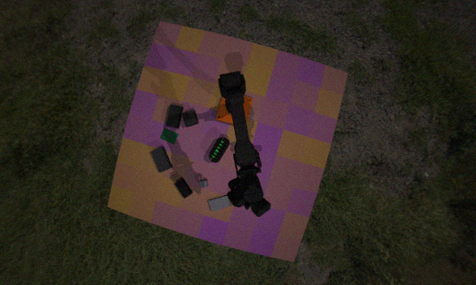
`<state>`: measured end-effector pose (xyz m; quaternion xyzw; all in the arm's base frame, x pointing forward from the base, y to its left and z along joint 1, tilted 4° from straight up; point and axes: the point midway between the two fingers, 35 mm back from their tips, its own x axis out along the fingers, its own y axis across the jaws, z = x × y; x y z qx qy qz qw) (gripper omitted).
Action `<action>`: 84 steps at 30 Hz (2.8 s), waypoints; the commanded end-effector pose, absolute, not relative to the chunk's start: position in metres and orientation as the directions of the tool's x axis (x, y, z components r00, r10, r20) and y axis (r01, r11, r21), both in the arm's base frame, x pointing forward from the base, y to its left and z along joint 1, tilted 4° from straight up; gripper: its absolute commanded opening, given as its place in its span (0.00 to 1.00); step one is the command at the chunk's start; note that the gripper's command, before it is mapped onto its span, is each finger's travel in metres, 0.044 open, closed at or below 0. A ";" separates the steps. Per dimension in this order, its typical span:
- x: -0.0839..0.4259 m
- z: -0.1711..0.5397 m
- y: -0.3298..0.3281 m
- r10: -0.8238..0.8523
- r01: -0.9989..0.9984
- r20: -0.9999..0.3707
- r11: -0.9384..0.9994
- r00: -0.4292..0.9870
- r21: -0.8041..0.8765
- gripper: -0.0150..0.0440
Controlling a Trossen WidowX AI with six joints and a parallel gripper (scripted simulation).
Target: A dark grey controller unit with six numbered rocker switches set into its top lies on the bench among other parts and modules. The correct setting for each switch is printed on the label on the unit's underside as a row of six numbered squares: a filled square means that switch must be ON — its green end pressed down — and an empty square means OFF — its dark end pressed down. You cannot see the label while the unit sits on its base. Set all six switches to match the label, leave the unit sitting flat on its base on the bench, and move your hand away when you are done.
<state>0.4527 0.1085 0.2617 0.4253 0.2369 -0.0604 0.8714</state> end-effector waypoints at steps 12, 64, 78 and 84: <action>0.381 0.153 -0.032 -0.040 0.770 -0.814 -0.302 0.579 0.563 0.25; 0.190 0.032 -0.096 0.239 -0.429 -0.967 -0.867 0.085 -0.252 0.25; 0.187 0.012 -0.095 0.238 -0.427 -0.968 -0.869 0.082 -0.250 0.25; 0.188 0.011 -0.095 0.238 -0.427 -0.968 -0.869 0.082 -0.250 0.25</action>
